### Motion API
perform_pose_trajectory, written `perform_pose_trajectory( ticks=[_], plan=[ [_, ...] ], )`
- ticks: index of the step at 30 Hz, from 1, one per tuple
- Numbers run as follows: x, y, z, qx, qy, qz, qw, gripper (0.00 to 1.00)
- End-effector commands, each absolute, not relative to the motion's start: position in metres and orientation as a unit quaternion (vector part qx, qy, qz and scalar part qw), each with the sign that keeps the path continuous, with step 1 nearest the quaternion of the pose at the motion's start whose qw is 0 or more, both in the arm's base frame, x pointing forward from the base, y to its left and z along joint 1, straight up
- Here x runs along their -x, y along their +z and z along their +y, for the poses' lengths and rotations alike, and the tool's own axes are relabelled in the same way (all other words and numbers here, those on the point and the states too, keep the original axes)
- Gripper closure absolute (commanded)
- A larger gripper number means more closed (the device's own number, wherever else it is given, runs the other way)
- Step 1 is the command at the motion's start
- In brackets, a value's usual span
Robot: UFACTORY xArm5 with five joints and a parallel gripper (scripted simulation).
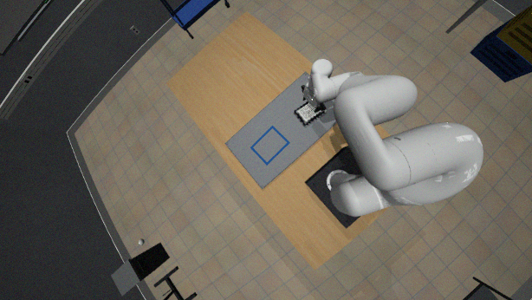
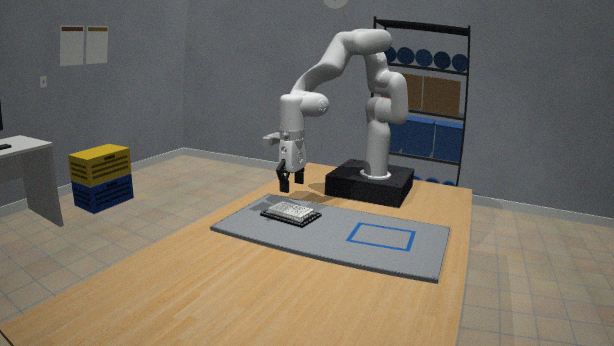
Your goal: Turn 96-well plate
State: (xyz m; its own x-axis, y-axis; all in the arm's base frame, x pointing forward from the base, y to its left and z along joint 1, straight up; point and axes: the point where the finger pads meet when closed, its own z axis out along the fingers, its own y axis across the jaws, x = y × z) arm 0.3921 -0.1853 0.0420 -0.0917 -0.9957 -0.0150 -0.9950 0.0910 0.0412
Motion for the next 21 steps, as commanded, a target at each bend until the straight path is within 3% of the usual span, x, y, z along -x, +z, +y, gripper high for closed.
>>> perform_pose_trajectory(
  ticks=[1, 21],
  plan=[
    [-0.387, 0.043, -0.189, -0.651, 0.003, -0.759, -0.001, 0.00],
    [-0.387, 0.030, -0.189, -0.651, 0.003, -0.759, -0.001, 0.00]
  ],
)
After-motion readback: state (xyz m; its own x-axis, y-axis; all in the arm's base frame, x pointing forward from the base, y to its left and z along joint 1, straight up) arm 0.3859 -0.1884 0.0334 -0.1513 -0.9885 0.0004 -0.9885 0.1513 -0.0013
